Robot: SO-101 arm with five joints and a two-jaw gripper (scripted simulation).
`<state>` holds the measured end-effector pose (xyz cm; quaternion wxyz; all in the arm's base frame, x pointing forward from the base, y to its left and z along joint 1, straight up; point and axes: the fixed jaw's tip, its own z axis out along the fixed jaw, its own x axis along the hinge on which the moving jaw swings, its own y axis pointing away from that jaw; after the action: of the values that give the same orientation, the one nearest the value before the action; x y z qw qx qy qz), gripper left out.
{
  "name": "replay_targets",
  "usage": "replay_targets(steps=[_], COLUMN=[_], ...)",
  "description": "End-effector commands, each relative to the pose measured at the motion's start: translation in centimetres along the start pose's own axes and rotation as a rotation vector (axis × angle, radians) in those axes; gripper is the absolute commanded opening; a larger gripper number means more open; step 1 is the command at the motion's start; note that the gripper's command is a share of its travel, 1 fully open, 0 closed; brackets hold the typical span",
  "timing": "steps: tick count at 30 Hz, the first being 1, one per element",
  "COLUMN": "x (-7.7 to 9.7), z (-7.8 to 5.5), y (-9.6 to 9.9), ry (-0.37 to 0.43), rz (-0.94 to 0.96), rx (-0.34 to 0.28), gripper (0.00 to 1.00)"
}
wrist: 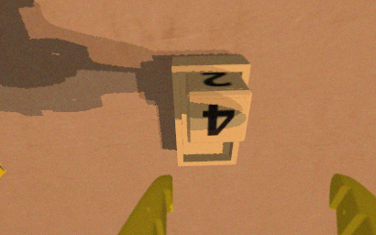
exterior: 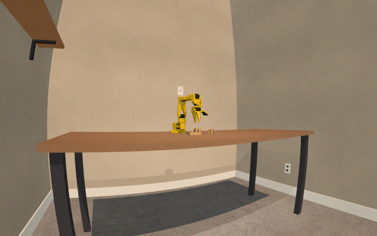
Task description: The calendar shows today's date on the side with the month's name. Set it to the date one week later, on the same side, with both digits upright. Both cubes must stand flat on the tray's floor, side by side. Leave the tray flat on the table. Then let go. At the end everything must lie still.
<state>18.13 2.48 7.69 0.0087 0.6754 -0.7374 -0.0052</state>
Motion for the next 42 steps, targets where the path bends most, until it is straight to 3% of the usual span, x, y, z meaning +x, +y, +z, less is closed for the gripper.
replay_targets(steps=[1, 5, 11, 13, 18, 22, 26, 42], x=[0.0, 0.0, 0.0, 0.0, 0.1, 0.1, 0.2, -0.4], z=[-1.3, -2.4, -5.1, -5.1, -7.4, -8.6, -9.0, -9.0], y=[-0.6, -0.7, -0.8, -0.8, -0.4, -0.1, 0.0, 0.0], ry=[-0.018, -0.031, -0.066, -0.066, -0.096, -0.112, -0.118, -0.14], rz=[-0.001, -0.001, 0.0, 0.0, 0.0, 0.0, 0.0, 0.025], rx=[0.078, 0.141, 0.306, 0.306, 0.447, 0.522, 0.549, 0.545], gripper=[0.36, 0.36, 0.35, 0.35, 0.35, 0.35, 0.35, 0.35])
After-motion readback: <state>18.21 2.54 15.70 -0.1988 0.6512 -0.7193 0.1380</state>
